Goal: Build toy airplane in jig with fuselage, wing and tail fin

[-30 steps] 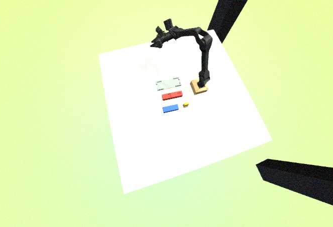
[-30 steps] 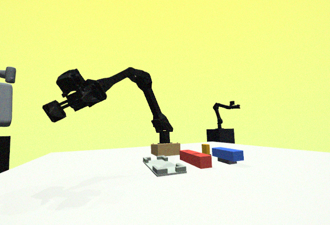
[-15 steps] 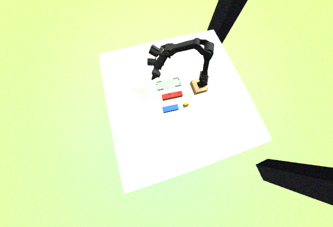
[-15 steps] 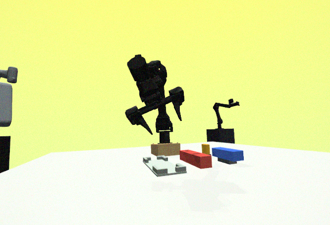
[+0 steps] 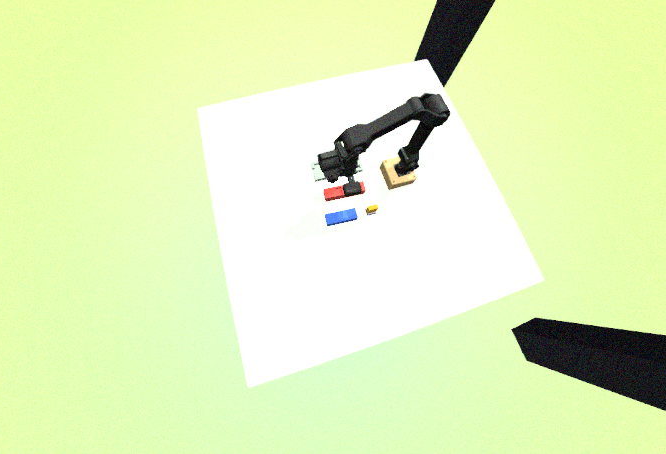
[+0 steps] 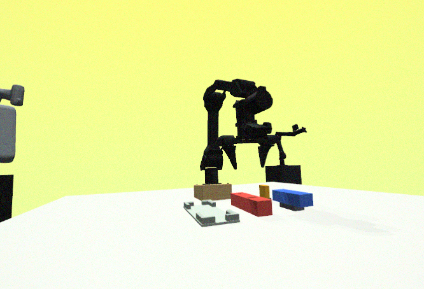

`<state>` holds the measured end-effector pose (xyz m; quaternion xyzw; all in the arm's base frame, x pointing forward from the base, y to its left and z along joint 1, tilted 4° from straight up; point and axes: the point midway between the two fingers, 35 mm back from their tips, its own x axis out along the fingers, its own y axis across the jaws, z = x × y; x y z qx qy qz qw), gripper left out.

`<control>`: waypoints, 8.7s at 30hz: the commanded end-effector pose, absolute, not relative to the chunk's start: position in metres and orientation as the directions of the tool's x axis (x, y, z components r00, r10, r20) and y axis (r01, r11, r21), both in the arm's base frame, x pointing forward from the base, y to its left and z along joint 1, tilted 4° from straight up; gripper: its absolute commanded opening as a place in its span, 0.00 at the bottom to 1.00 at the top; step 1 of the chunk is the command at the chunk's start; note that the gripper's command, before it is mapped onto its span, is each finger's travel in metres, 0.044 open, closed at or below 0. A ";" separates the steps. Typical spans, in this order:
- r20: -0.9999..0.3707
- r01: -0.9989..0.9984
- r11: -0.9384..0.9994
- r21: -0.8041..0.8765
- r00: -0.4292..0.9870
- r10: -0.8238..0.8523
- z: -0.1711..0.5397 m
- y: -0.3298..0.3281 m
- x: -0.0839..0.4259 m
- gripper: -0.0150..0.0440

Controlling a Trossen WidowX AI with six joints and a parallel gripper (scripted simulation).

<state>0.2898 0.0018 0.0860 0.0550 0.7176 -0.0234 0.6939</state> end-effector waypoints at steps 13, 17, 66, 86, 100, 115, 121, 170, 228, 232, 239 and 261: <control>-0.999 0.115 0.993 0.017 -0.047 0.023 0.030 0.001 0.281 1.00; -0.999 0.115 0.993 0.017 -0.047 0.023 0.020 0.001 0.280 1.00; -0.999 0.115 0.993 0.018 -0.047 0.023 -0.030 0.002 0.277 0.55; -1.000 0.120 0.993 0.018 -0.002 0.019 0.004 0.003 0.293 0.25; -1.000 0.118 0.993 0.018 -0.021 0.020 0.045 0.001 0.293 0.25; -0.999 0.115 0.993 0.017 -0.043 0.023 0.092 -0.001 0.286 0.25; -0.999 0.115 0.993 0.017 -0.047 0.023 0.100 -0.001 0.284 0.25; -0.999 0.099 0.995 0.005 -0.047 0.010 0.034 -0.141 0.279 0.25; -0.999 0.098 0.995 0.005 -0.048 0.010 -0.009 -0.146 0.275 0.59; -0.999 0.102 0.995 0.008 -0.041 0.012 -0.006 -0.146 0.276 0.56; -0.999 0.102 0.995 0.008 -0.041 0.012 -0.006 -0.146 0.276 0.35; -0.999 0.102 0.995 0.008 -0.041 0.012 -0.006 -0.146 0.276 1.00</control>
